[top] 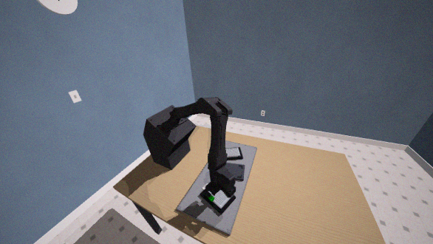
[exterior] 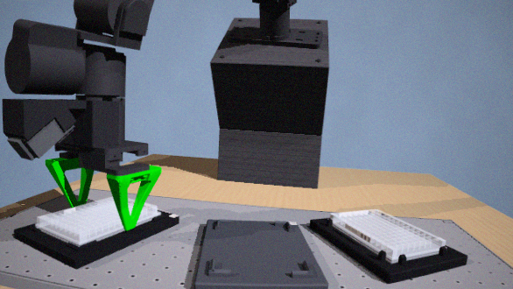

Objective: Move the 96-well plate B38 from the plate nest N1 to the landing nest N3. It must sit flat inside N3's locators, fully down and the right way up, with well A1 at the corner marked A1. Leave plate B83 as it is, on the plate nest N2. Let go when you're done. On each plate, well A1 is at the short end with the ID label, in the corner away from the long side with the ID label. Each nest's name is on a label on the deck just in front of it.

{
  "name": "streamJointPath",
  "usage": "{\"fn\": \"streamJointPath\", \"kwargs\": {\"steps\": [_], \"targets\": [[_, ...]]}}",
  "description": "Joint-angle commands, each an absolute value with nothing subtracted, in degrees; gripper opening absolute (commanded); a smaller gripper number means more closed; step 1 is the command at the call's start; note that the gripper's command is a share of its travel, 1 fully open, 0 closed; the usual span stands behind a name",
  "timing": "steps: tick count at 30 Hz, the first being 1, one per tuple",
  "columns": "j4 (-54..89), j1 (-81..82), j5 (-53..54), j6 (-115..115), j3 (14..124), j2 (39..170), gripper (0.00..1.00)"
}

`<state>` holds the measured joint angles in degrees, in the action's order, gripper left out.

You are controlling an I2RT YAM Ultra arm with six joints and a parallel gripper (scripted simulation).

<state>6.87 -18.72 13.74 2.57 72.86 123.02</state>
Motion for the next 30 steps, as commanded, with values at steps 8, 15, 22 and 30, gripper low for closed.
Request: {"fn": "streamJointPath", "kwargs": {"steps": [8, 15, 22, 30], "targets": [[6.34, -18.85, 13.66, 2.45, 73.09, 122.94, 1.0], [6.33, -18.85, 13.66, 2.45, 73.09, 122.94, 0.0], [6.33, -18.85, 13.66, 2.45, 73.09, 122.94, 0.0], [6.33, -18.85, 13.66, 2.45, 73.09, 122.94, 0.0]]}}
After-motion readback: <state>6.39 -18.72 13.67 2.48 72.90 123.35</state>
